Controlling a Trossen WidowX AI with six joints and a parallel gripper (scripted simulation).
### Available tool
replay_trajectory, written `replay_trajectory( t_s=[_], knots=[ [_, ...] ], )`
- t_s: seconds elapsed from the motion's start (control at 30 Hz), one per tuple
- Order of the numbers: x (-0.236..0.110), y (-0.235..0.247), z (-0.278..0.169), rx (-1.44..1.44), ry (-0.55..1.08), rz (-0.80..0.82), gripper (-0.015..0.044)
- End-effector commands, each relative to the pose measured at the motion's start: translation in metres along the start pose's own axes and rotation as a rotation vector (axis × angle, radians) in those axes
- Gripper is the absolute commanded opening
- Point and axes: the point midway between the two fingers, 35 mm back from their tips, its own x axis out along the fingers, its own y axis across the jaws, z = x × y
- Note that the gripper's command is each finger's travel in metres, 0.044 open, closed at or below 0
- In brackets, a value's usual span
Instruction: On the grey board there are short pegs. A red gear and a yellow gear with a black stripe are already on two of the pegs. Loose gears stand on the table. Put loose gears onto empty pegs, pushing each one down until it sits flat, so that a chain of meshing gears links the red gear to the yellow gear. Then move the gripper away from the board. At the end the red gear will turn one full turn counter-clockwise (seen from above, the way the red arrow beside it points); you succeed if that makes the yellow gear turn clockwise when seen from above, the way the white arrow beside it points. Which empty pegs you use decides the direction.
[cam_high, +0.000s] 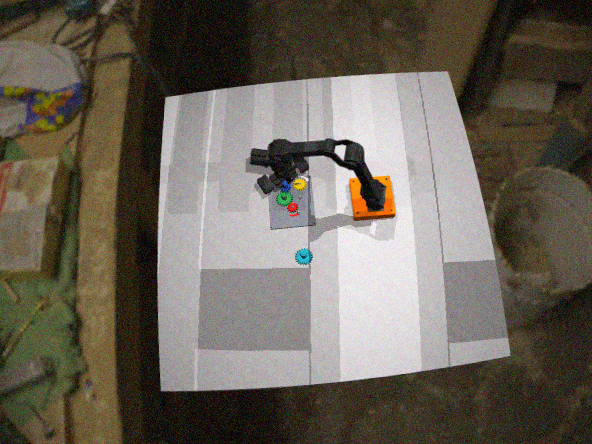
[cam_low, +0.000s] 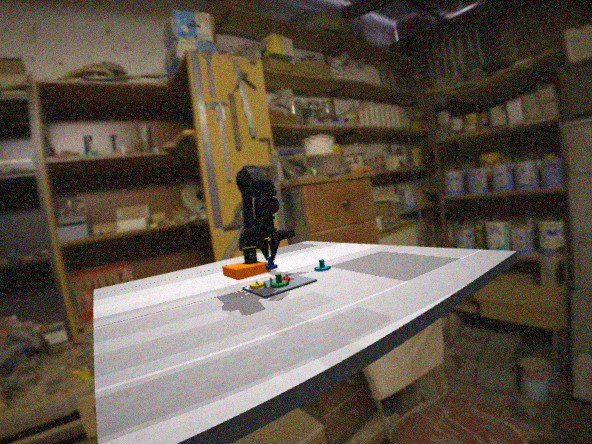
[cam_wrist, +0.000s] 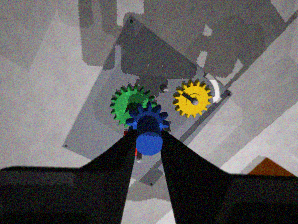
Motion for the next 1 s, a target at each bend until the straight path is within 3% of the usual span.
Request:
replay_trajectory(
  t_s=[0.0, 0.53, 0.97],
  knots=[
    [0.005, -0.007, 0.007, -0.004, 0.001, -0.004, 0.0000],
    [0.012, -0.022, 0.023, 0.006, 0.003, -0.001, 0.0000],
    [0.011, -0.022, 0.023, 0.327, 0.003, -0.001, 0.0000]
  ],
)
